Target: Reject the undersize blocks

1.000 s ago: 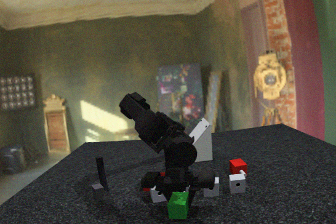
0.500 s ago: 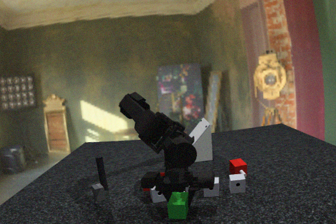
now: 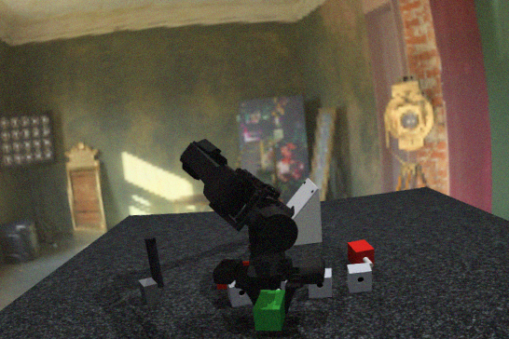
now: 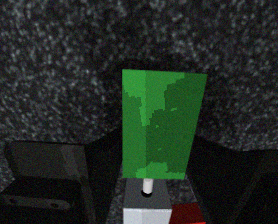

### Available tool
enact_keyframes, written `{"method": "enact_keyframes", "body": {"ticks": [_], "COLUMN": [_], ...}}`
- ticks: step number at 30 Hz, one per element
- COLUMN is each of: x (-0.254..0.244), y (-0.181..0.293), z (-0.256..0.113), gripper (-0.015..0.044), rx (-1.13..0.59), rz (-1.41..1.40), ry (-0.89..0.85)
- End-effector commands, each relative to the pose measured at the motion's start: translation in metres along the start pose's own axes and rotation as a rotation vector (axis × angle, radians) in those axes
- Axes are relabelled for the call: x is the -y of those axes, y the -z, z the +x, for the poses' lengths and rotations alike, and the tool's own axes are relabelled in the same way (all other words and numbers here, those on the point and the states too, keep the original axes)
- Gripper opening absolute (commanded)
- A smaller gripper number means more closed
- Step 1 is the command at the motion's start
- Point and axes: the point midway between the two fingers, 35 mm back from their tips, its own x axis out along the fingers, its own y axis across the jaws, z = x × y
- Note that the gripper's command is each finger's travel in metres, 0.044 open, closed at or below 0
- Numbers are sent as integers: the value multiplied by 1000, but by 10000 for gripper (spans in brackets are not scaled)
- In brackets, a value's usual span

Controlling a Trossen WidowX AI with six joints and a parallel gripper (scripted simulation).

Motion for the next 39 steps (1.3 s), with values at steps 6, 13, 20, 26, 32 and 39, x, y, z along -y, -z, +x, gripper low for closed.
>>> {"method": "enact_keyframes", "body": {"ticks": [6,13,20,26,32,39], "x": [-2,-1,-1,1,0,0], "y": [-2,1,0,-2,-2,-4], "z": [-2,-2,-3,-6,-6,-1], "gripper": [0,0,0,0,0,0], "rx": [12,12,12,12,12,-3], "rz": [2,1,2,1,1,1], "ry": [0,0,0,0,0,0]}}
